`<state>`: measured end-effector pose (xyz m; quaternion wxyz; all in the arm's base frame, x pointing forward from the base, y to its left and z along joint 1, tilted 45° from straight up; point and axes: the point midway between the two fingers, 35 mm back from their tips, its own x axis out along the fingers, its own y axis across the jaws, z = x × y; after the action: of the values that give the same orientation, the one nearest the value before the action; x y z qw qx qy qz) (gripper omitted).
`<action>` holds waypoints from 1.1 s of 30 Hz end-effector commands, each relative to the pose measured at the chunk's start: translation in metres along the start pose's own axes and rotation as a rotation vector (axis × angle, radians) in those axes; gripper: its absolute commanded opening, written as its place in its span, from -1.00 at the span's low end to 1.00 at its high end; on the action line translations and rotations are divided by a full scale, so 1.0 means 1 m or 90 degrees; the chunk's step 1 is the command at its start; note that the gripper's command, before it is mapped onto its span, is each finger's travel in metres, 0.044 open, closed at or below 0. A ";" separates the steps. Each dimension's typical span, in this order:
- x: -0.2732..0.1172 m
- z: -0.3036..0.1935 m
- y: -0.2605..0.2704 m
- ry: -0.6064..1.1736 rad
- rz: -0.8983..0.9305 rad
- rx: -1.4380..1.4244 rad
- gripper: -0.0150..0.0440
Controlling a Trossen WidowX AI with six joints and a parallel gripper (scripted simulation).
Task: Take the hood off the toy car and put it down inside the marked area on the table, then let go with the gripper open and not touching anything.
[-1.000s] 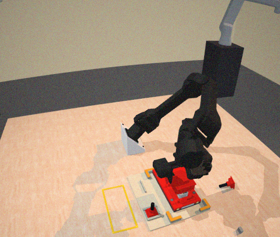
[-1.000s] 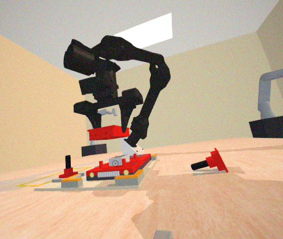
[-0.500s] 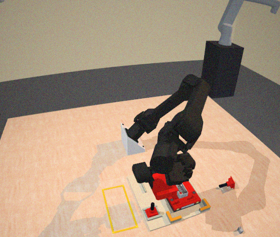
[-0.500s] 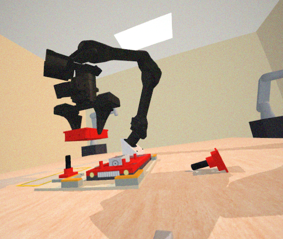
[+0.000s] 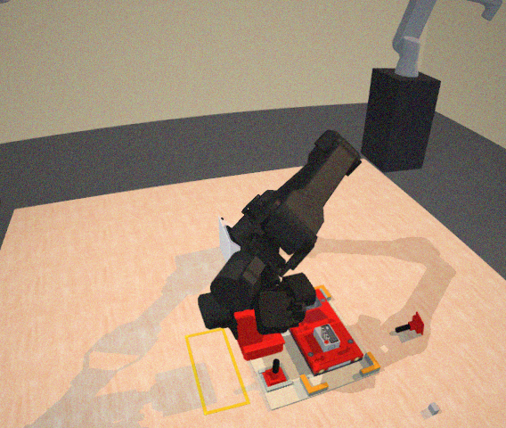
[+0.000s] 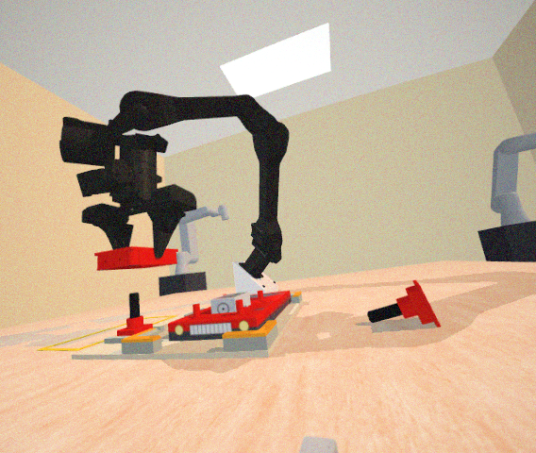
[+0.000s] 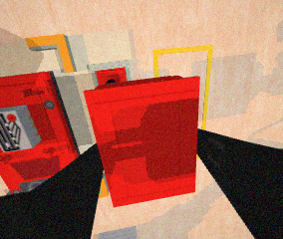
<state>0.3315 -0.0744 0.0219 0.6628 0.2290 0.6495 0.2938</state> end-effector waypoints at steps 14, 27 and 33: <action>0.001 -0.022 -0.072 -0.001 0.003 -0.012 -0.49; 0.006 -0.023 -0.075 -0.001 0.003 -0.012 -0.49; 0.010 -0.023 -0.075 -0.001 0.003 -0.012 -0.49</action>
<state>0.3165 -0.1255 -0.0362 0.6663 0.2222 0.6449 0.3014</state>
